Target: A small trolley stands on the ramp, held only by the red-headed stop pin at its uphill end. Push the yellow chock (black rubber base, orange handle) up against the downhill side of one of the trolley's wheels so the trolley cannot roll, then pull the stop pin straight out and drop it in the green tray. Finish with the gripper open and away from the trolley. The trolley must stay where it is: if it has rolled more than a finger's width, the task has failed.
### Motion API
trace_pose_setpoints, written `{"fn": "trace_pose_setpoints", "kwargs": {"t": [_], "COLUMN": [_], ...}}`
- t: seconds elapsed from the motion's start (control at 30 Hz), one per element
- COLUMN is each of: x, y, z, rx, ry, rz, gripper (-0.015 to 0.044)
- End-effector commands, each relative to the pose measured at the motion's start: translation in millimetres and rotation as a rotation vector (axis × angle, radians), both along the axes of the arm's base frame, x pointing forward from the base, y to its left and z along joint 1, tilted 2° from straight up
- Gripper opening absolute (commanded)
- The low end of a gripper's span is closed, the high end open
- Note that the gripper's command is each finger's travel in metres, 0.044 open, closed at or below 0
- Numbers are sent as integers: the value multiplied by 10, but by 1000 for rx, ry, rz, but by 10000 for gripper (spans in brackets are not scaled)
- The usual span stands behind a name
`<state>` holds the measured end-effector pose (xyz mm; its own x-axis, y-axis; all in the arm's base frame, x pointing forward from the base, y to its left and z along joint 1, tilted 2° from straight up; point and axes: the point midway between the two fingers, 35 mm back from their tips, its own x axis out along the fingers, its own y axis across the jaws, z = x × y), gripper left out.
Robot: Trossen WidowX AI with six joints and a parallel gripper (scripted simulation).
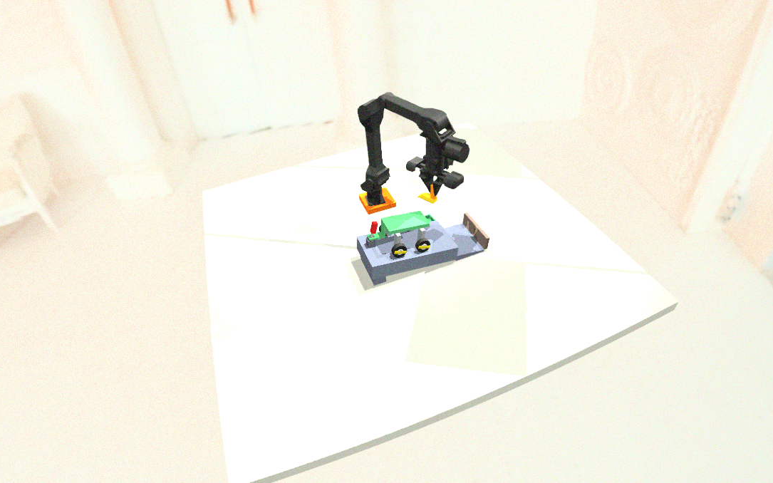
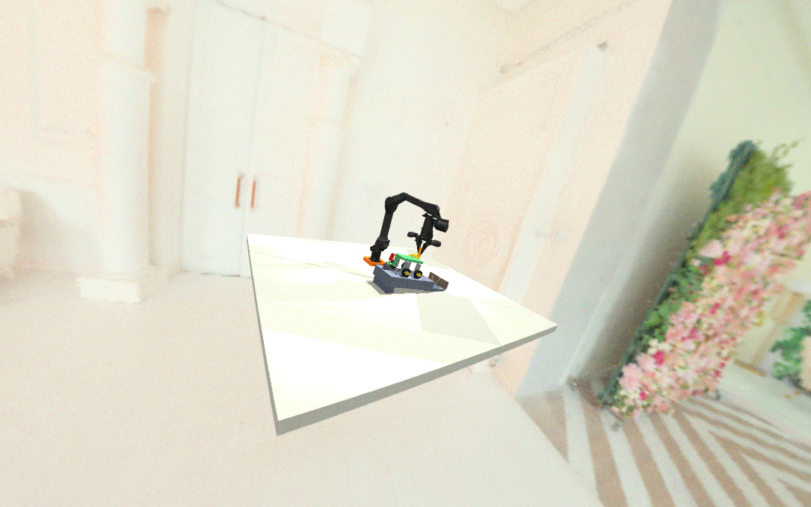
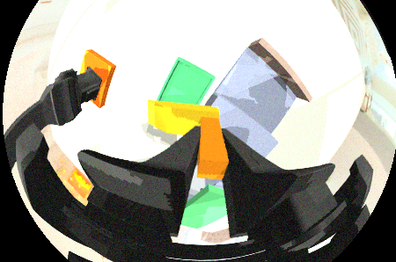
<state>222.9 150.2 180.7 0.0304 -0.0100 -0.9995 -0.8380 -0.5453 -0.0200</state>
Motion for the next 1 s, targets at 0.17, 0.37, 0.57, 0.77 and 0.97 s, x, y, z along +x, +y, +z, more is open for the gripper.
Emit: {"fn": "trace_pose_setpoints", "kwargs": {"t": [0.17, 0.37, 0.57, 0.77, 0.97], "x": [9, 8, 8, 7, 7], "y": [15, 23, 32, 40, 42], "z": [17, 17, 17, 17, 17], "rx": [-35, -59, -82, -105, -111], "ry": [0, 5, 15, 27, 31], "rz": [315, 529, 743, 957, 1009], "gripper": [0, 0, 0, 0, 0]}}
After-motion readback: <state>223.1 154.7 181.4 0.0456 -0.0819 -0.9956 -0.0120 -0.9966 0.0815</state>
